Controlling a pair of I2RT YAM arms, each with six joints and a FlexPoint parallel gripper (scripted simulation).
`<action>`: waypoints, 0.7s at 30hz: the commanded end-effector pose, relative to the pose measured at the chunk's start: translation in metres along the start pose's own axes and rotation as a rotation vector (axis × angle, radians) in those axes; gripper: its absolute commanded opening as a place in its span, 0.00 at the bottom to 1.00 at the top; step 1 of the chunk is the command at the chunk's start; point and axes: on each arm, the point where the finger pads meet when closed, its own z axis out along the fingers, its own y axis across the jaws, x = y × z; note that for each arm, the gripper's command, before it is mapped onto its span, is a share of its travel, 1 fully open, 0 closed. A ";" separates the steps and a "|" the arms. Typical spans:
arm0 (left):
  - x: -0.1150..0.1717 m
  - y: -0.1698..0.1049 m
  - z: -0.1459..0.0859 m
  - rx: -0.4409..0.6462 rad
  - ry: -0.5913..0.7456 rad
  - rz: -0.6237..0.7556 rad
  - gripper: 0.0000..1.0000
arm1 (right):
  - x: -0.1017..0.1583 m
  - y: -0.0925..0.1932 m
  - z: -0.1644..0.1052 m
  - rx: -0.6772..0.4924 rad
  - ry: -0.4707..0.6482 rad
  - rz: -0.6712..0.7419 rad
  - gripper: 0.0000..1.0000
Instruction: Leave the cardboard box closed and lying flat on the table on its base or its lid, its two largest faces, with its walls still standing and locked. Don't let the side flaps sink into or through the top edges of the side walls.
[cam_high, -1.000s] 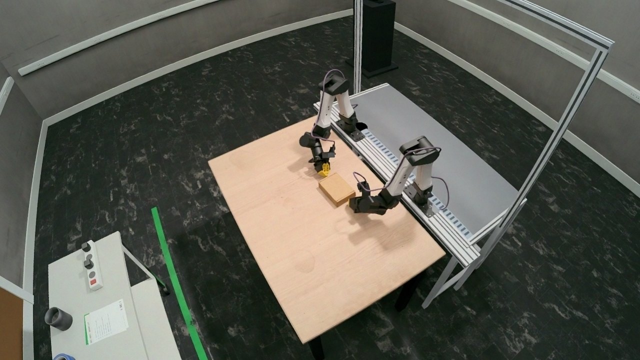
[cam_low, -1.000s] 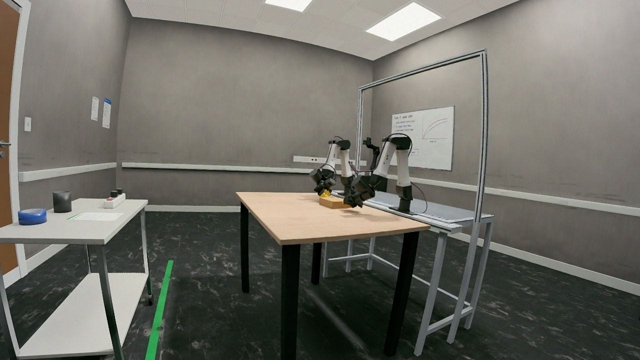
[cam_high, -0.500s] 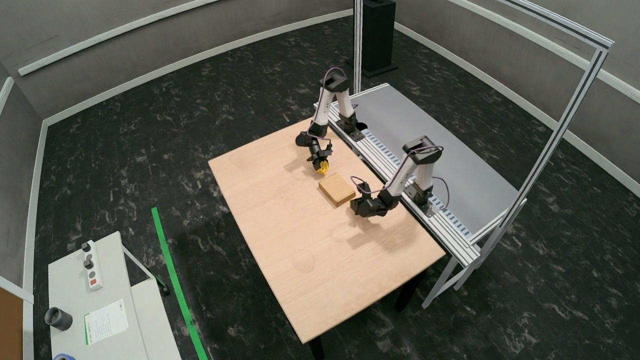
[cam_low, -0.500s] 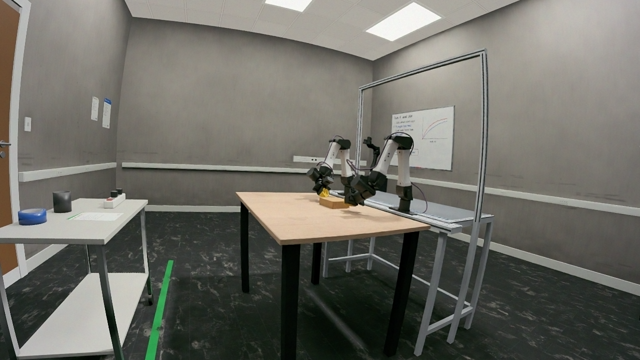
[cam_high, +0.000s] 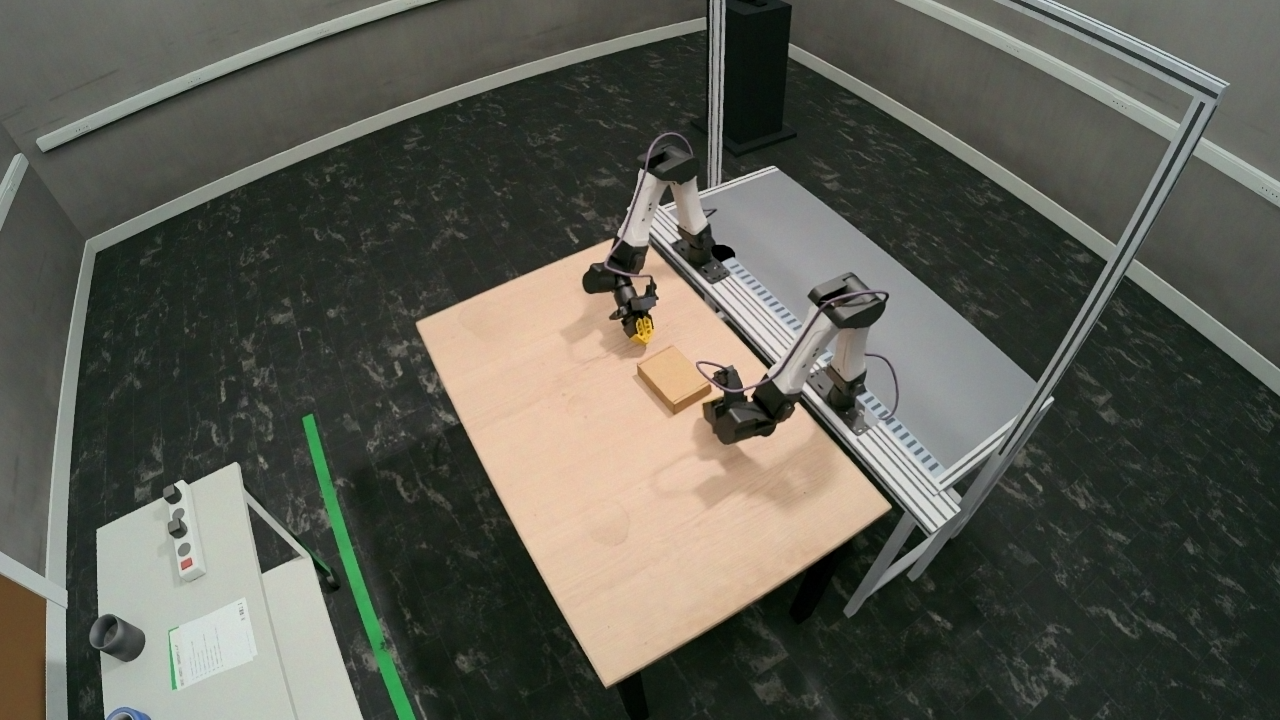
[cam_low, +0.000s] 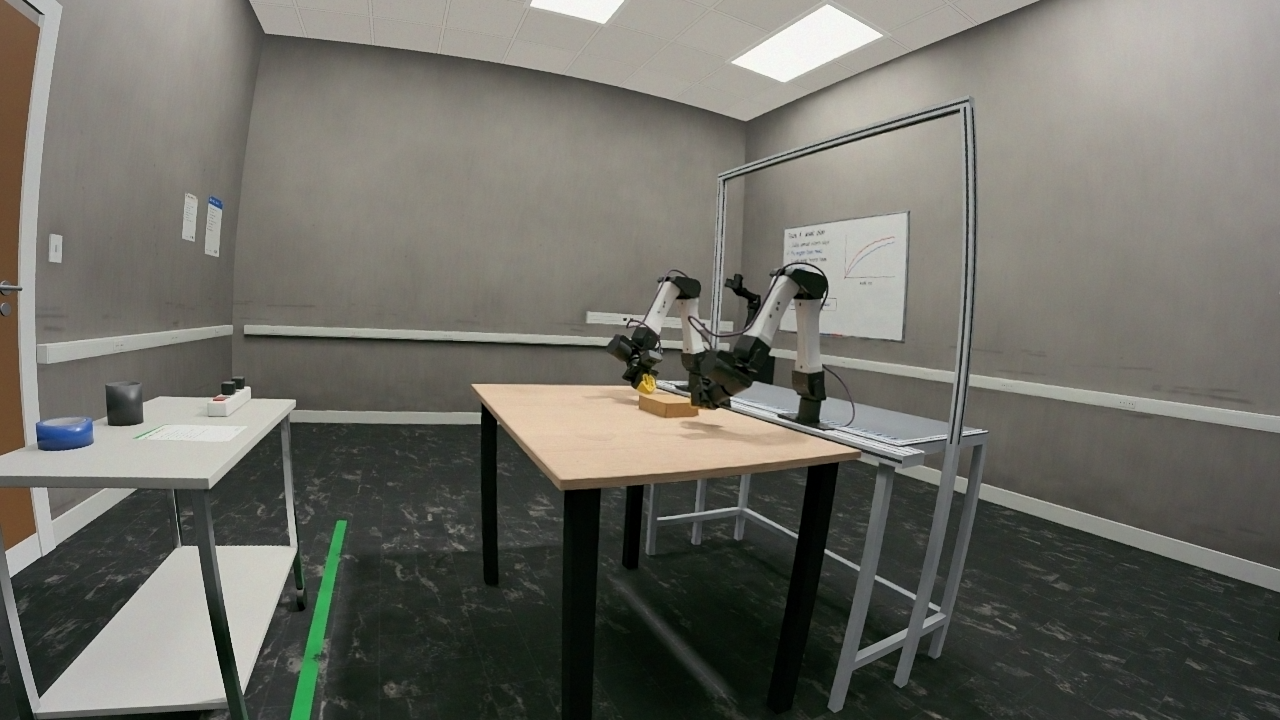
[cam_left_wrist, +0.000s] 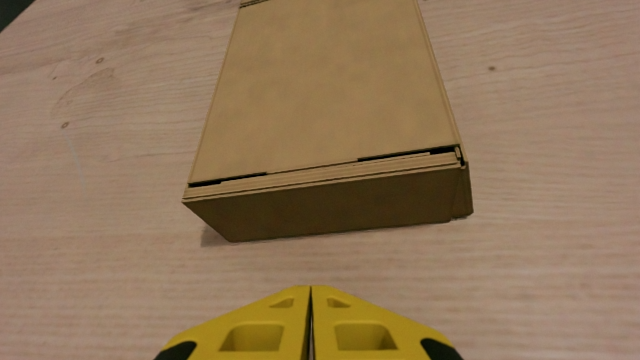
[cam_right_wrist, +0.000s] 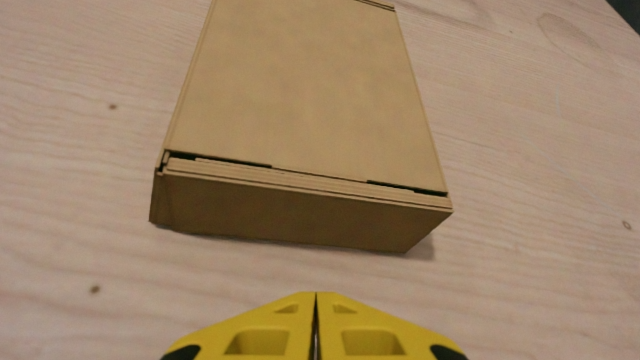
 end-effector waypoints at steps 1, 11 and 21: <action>-0.001 0.000 -0.002 0.043 -0.013 -0.035 0.00 | 0.001 0.000 -0.004 -0.044 -0.009 0.044 0.00; -0.001 0.002 -0.010 0.075 -0.013 -0.092 0.00 | 0.000 -0.002 -0.012 -0.076 -0.010 0.102 0.00; -0.001 0.004 -0.018 0.110 -0.013 -0.154 0.00 | 0.001 -0.005 -0.020 -0.111 -0.010 0.163 0.00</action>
